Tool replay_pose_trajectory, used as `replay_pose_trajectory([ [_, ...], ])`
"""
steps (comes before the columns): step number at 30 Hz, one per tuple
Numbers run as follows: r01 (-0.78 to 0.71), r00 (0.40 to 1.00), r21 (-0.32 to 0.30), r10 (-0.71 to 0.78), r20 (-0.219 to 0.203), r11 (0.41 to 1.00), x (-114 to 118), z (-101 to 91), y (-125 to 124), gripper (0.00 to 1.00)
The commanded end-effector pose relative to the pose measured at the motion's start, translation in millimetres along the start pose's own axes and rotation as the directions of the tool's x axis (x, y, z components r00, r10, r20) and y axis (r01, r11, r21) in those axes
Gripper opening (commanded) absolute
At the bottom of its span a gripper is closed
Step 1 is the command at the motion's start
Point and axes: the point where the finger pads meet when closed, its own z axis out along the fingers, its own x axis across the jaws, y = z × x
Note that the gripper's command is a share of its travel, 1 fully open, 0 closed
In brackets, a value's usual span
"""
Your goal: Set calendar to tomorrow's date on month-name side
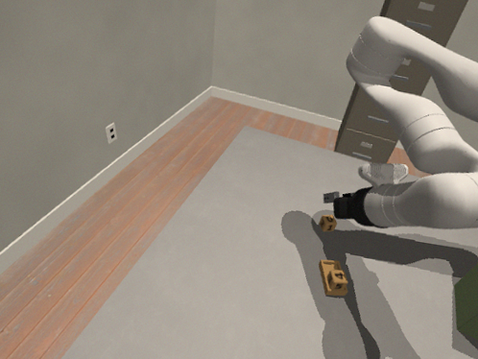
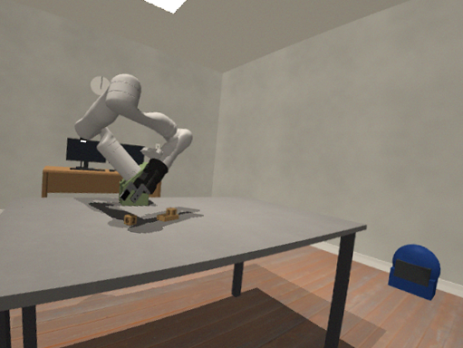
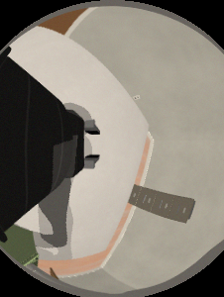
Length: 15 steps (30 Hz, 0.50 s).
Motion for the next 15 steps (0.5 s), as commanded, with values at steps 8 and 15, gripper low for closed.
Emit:
replay_pose_trajectory([
  [8, 0.032, 0.999, 0.043, -0.033, 0.021, 0.999, -2.0, -7.5, 11.9, 0.87],
  [15, 0.032, 0.999, 0.043, -0.033, 0.021, 0.999, -2.0, -7.5, 11.9, 0.87],
])
